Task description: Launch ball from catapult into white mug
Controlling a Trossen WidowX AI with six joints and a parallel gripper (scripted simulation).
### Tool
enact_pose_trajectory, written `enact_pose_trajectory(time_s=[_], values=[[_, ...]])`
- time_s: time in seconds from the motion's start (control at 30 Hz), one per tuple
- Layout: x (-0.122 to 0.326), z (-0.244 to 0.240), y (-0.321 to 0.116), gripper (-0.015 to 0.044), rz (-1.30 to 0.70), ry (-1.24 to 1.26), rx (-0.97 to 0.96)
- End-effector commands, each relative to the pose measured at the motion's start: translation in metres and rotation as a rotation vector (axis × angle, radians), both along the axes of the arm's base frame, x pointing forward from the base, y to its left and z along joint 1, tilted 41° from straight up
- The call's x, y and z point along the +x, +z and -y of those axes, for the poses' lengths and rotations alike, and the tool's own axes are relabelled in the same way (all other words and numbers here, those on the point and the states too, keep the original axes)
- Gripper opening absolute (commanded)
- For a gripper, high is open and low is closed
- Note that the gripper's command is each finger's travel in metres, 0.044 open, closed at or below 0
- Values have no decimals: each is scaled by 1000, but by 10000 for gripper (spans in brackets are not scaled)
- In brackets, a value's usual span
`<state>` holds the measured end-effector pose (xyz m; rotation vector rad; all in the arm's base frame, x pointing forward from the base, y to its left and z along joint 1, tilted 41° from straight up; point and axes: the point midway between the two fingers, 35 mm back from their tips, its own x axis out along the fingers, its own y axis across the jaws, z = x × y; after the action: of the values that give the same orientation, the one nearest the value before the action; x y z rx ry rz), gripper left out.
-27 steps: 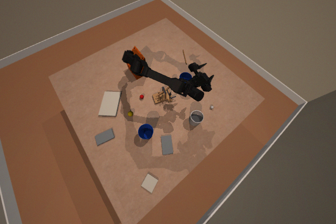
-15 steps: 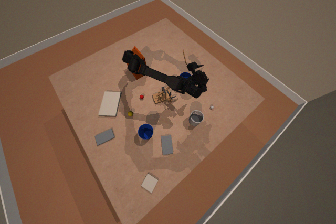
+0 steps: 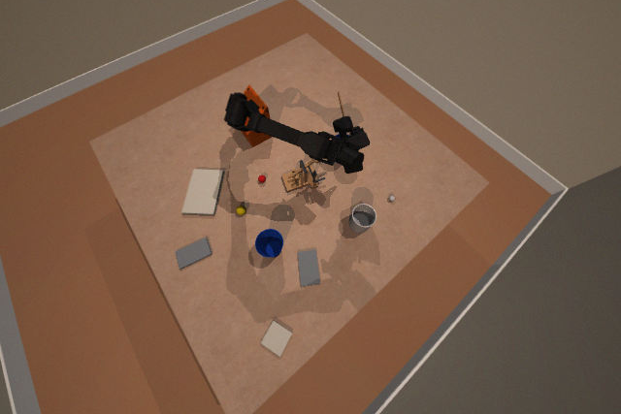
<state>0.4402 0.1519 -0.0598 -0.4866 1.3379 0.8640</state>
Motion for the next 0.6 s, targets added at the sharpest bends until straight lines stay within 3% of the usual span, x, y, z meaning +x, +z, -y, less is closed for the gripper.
enact_pose_trajectory(time_s=[0.0, 0.57], values=[[-13, 16, -2, 440, -14, 23, -110], [-77, 101, 20, 440, -88, 183, -649]])
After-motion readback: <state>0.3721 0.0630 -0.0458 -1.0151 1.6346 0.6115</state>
